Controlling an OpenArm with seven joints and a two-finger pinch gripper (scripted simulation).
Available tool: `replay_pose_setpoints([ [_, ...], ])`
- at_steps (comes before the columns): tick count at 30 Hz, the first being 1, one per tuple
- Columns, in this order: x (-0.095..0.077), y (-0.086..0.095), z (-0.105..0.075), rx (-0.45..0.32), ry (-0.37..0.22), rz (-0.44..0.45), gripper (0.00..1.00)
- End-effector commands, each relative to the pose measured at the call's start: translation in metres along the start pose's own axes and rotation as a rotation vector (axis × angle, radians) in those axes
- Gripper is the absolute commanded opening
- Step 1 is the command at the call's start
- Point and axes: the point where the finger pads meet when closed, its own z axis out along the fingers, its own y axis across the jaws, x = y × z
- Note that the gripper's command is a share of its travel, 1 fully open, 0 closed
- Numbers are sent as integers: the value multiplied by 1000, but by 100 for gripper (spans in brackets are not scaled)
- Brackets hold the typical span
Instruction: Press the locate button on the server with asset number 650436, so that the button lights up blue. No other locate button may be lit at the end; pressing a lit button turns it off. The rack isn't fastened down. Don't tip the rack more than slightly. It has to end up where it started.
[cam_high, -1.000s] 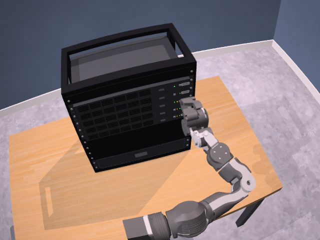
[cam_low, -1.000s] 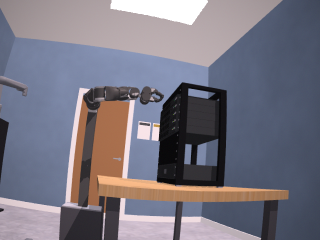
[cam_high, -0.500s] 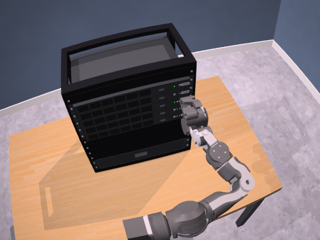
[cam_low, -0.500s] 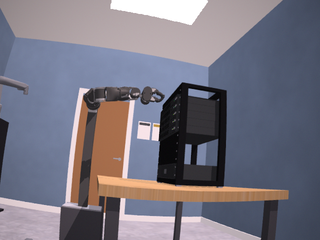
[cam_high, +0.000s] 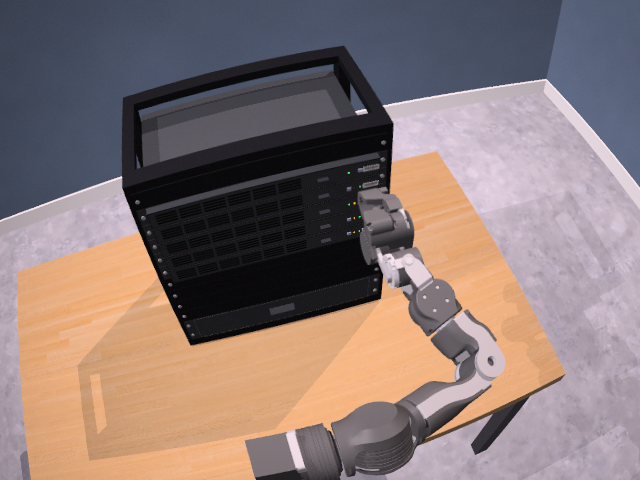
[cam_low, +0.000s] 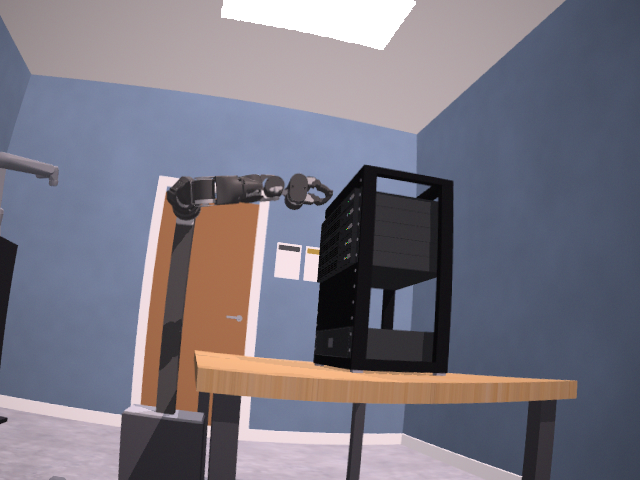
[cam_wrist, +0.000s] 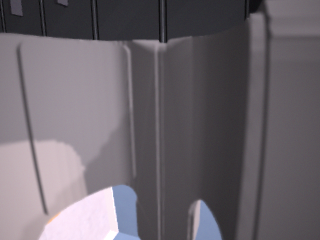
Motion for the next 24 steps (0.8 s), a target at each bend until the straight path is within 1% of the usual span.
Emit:
replay_pose_setpoints([
  [1,1,0,1,5,5,-6,0],
  [4,1,0,2,5,5,-6,0],
  [24,1,0,23,5,5,-6,0],
])
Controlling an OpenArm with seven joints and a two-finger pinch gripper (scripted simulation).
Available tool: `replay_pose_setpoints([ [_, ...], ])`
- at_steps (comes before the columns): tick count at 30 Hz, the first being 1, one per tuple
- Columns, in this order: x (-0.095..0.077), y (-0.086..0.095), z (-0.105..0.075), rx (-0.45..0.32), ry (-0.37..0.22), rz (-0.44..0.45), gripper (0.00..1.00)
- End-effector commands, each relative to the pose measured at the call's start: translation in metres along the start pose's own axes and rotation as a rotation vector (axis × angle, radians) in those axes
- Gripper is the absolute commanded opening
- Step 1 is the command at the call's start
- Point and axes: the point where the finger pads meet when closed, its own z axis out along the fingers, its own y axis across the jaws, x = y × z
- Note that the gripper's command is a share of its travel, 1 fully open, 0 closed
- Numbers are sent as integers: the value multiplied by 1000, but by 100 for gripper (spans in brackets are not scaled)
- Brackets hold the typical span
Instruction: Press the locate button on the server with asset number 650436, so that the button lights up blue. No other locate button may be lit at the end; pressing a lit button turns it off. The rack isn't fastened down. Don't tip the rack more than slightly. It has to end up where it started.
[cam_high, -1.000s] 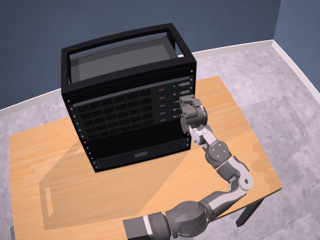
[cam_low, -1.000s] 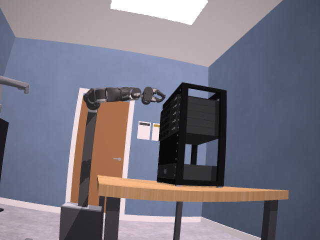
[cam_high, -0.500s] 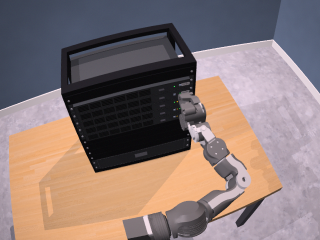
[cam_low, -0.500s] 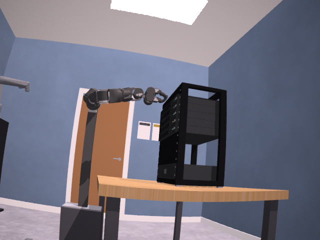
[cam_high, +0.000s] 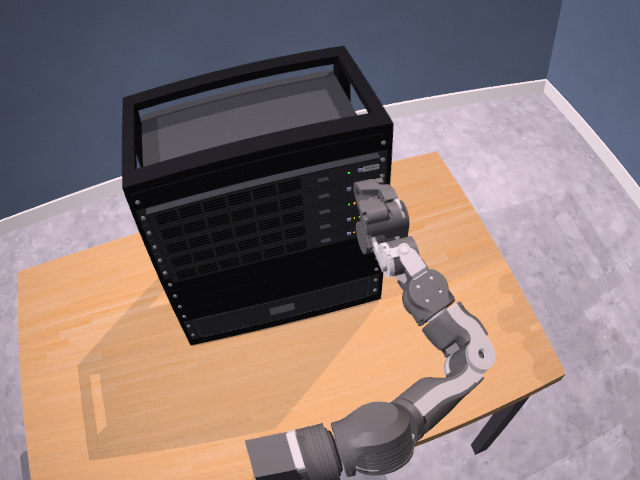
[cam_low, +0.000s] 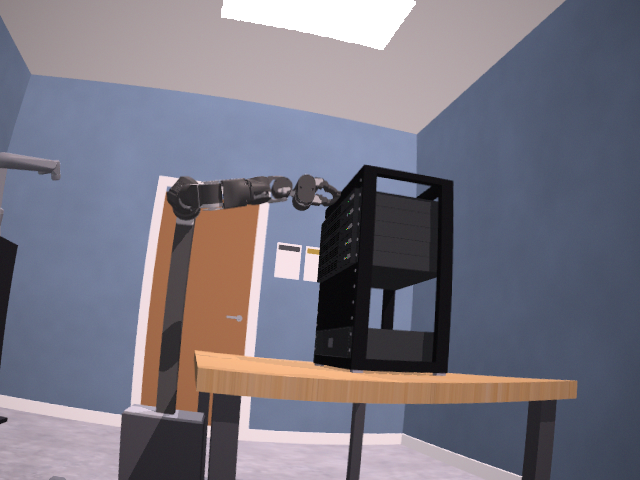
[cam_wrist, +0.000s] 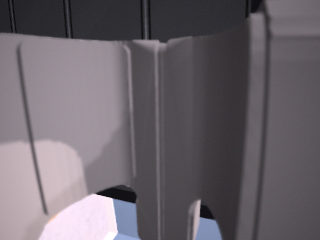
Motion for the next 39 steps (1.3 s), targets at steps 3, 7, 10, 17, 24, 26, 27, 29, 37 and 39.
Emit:
replay_pose_setpoints([
  [3,2,-1,4,5,6,-7,0],
  [7,2,-1,9,5,6,-7,0],
  [10,2,-1,12,5,6,-7,0],
  [17,2,-1,17,5,6,-7,0],
  [24,2,-1,23,5,6,-7,0],
  [26,2,-1,25,5,6,-7,0],
  [27,2,-1,25,5,6,-7,0],
  [29,2,-1,27,5,6,-7,0],
  [37,2,-1,30,5,6,-7,0],
  [39,2,-1,30,5,6,-7,0],
])
